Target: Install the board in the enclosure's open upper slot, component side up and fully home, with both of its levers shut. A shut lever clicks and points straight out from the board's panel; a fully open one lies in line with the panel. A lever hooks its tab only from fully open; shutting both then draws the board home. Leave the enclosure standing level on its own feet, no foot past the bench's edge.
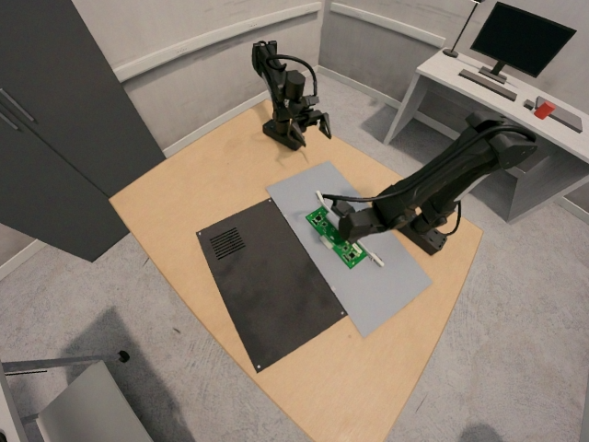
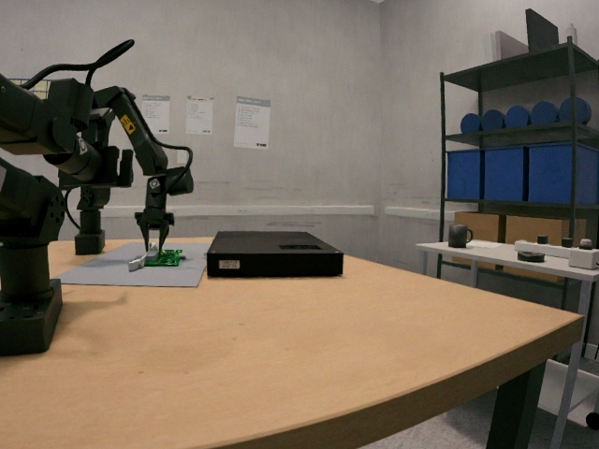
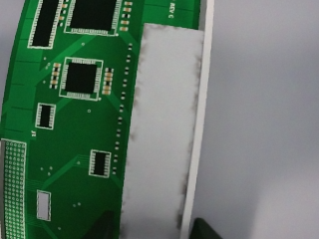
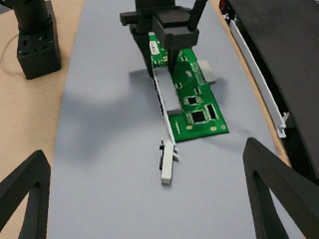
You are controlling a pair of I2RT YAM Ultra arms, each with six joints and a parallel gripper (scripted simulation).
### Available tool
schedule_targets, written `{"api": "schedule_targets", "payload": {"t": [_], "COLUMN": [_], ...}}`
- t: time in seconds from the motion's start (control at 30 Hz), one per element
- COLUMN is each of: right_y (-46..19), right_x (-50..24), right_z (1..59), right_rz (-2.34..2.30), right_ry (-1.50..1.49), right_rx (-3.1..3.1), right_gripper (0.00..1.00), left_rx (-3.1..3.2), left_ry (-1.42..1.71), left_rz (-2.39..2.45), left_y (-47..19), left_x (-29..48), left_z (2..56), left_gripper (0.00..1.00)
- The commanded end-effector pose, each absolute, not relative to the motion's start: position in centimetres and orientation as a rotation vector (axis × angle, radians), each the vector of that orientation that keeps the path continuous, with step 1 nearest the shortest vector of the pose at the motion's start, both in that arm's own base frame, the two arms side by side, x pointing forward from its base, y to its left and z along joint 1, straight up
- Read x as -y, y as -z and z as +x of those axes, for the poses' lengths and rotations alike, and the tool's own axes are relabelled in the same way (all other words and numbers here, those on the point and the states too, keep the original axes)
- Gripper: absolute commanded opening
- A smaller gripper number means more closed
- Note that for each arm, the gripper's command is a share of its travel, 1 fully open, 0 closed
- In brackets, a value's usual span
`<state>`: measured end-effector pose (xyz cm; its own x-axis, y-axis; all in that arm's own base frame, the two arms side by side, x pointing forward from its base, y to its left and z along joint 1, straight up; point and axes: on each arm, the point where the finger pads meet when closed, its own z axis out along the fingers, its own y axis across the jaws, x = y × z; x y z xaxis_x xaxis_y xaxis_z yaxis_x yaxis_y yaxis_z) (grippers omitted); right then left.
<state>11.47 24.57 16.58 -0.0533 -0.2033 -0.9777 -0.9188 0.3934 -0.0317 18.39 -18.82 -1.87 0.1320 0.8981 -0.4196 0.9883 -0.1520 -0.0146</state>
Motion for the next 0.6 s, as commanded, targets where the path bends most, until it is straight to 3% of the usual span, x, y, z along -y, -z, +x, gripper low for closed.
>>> {"api": "schedule_targets", "payload": {"t": [0.0, 0.1, 0.4, 0.47, 0.57], "right_y": [-17.15, -17.31, -17.31, -17.31, -17.31], "right_x": [-24.58, -24.58, -24.58, -24.58, -24.58], "right_z": [11.24, 11.43, 11.43, 11.43, 11.43], "right_rz": [-1.026, -1.022, -1.022, -1.022, -1.022], "right_ry": [-0.818, -0.813, -0.813, -0.813, -0.813], "right_rx": [-1.510, -1.513, -1.513, -1.513, -1.513], "right_gripper": [1.00, 1.00, 1.00, 1.00, 1.00], "left_rx": [-1.837, -1.837, -1.840, -1.833, -1.833], "left_ry": [0.494, 0.494, 0.499, 0.509, 0.509], "left_rz": [2.148, 2.148, 2.155, 2.154, 2.154], "left_y": [1.90, 1.90, 2.12, 2.06, 2.06], "left_x": [19.03, 19.03, 18.92, 18.96, 18.96], "left_z": [18.21, 18.21, 18.19, 18.23, 18.23], "left_gripper": [0.30, 0.30, 0.18, 0.00, 0.00]}}
